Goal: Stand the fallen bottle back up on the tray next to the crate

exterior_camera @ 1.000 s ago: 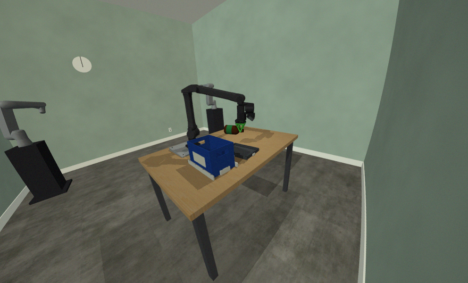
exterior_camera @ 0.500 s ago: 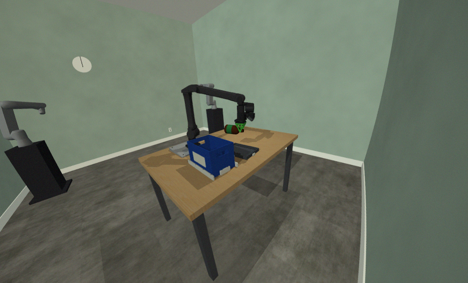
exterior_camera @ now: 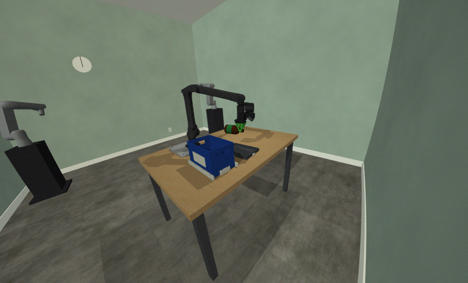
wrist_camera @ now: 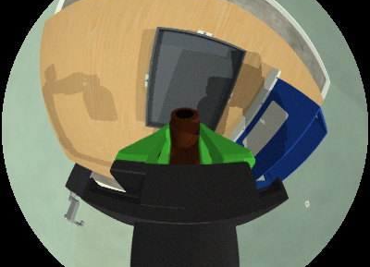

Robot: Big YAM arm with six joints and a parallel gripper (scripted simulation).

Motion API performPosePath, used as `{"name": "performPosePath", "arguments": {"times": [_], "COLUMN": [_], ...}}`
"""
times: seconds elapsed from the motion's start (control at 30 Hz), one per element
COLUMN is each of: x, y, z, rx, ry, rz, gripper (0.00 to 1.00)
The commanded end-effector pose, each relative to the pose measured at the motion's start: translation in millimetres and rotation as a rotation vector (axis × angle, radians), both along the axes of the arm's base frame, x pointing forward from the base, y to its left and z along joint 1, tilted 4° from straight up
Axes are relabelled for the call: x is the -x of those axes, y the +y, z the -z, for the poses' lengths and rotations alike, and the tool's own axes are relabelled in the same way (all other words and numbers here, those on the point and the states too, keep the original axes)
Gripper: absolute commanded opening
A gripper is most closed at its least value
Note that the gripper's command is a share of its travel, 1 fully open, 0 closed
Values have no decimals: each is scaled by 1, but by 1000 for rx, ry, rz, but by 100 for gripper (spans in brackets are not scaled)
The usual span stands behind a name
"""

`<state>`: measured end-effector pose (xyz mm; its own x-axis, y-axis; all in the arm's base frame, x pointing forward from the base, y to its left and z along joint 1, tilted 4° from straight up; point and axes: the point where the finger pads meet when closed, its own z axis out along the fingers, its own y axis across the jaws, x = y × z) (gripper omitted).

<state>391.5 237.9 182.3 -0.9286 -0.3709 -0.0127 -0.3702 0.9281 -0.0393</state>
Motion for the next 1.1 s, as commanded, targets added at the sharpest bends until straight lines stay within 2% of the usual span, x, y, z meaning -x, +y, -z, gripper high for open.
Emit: {"name": "performPosePath", "arguments": {"times": [0.0,0.63,0.83,1.07], "x": [-17,-17,-17,-17], "y": [18,18,18,18], "z": [-54,-54,-54,-54], "rx": [-61,-61,-63,-71], "ry": [-99,-99,-99,-99], "rz": [-6,5,32,130], "gripper": [0,0,0,0]}}
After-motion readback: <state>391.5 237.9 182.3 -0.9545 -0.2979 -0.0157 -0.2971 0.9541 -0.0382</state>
